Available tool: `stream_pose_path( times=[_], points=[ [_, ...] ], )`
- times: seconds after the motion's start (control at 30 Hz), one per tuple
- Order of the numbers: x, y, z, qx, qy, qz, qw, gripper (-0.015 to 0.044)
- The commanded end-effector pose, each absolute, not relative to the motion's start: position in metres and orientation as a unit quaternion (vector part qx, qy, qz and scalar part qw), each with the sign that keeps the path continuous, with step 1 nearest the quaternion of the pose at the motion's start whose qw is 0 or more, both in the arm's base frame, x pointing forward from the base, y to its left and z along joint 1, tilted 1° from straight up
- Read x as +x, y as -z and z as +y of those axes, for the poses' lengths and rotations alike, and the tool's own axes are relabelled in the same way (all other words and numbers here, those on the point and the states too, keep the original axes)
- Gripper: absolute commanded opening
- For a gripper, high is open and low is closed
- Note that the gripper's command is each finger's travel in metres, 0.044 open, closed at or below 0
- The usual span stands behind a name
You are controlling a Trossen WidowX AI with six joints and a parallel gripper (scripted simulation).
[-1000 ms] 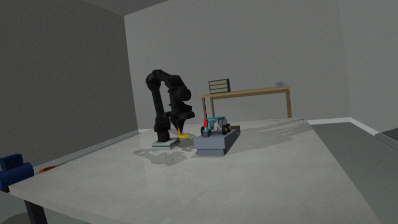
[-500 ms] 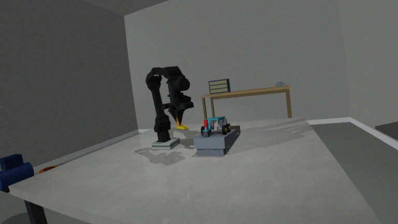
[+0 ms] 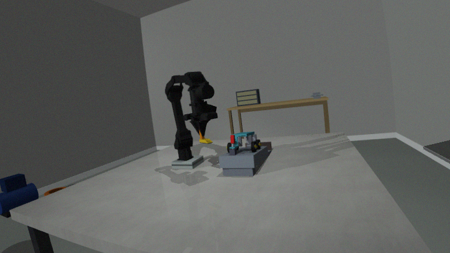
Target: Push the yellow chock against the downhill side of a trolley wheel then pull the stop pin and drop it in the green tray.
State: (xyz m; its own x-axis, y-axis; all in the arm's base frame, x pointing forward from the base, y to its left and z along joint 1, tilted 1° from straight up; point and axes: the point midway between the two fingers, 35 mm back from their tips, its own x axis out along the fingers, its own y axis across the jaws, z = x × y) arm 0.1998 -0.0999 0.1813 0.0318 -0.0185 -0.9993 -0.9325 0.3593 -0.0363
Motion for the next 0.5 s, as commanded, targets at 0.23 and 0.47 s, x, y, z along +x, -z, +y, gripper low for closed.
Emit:
stream_pose_path(
  times=[0.23,0.47],
  points=[
    [0.2001,-0.1822,-0.1010,-0.301,-0.277,0.638,0.652,0.0000],
    [0.2001,-0.1823,-0.1010,-0.221,-0.199,0.667,0.684,0.0000]
  ],
)
